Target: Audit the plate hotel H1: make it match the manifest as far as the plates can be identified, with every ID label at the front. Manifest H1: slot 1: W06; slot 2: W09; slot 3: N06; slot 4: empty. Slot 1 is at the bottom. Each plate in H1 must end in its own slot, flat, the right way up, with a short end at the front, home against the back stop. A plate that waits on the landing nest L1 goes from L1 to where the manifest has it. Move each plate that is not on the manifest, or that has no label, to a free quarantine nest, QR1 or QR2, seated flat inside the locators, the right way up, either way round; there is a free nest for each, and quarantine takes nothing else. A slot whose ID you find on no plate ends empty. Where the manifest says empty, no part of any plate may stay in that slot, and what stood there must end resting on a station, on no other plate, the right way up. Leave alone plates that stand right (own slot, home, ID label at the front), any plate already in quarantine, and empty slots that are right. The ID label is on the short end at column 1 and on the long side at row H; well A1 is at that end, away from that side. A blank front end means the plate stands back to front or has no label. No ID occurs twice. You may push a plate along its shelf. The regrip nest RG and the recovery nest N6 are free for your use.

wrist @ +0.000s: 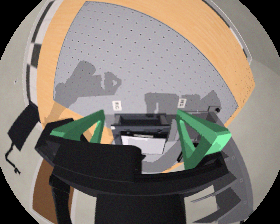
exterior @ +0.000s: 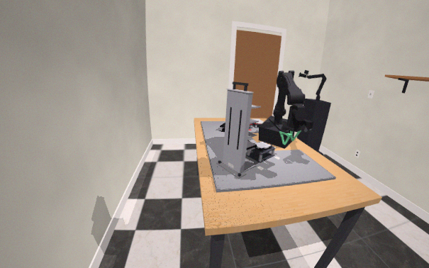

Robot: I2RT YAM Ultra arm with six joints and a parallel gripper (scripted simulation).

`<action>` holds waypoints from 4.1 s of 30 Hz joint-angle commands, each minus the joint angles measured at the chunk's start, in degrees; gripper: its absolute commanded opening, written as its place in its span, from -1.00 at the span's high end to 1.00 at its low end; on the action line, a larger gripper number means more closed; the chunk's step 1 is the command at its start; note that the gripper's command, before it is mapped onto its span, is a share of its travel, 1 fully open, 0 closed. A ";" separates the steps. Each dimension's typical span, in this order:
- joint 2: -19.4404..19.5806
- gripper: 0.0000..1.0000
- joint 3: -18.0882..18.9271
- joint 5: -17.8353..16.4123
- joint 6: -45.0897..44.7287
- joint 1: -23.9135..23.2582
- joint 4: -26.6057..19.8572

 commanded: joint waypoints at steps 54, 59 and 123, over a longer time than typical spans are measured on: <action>-11.73 -1.00 3.96 -2.08 18.68 -7.77 -13.61; -13.96 -1.00 1.19 -2.61 22.97 -10.22 -12.84; -19.84 -1.00 -17.26 -6.26 64.70 -26.30 -1.46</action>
